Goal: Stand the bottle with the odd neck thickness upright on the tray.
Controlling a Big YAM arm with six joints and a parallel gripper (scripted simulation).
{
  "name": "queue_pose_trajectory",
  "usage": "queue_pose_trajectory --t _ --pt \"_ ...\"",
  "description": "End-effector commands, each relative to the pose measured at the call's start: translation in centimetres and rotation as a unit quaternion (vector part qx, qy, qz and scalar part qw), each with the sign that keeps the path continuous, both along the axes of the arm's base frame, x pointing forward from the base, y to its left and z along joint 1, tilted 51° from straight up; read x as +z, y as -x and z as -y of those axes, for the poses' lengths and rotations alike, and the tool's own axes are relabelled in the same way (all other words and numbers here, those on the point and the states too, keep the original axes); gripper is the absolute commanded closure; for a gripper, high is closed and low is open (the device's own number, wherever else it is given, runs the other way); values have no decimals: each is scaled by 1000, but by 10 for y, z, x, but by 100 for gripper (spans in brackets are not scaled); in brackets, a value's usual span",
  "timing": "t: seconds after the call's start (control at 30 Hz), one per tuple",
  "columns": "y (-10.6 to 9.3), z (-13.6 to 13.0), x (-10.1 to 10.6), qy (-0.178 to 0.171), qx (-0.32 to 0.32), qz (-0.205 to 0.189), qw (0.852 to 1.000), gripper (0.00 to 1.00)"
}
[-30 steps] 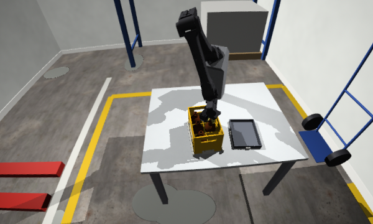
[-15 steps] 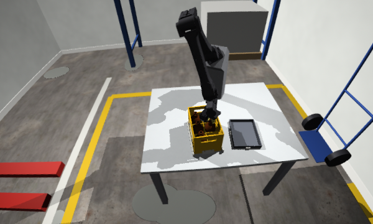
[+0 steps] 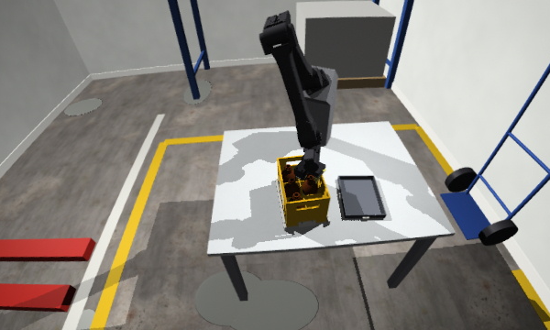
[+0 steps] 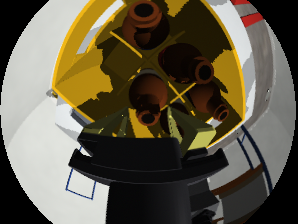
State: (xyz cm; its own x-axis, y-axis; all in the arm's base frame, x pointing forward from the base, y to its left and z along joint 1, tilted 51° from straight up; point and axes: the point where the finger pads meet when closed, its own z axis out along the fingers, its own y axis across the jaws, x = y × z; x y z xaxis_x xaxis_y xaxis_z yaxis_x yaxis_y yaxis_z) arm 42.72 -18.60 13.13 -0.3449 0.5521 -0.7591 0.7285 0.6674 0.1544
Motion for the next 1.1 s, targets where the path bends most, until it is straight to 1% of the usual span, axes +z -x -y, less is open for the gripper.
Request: queue_pose_trajectory --t 0.0,0.83,0.93,1.0,1.07 --pt "-2 7 1 3 -3 2 1000 39" --pt "-2 7 1 3 -3 2 1000 39" --pt "-1 5 5 3 -3 3 1000 39" --pt "1 2 11 4 -2 7 1000 39" --pt "3 -2 10 2 0 6 1000 39"
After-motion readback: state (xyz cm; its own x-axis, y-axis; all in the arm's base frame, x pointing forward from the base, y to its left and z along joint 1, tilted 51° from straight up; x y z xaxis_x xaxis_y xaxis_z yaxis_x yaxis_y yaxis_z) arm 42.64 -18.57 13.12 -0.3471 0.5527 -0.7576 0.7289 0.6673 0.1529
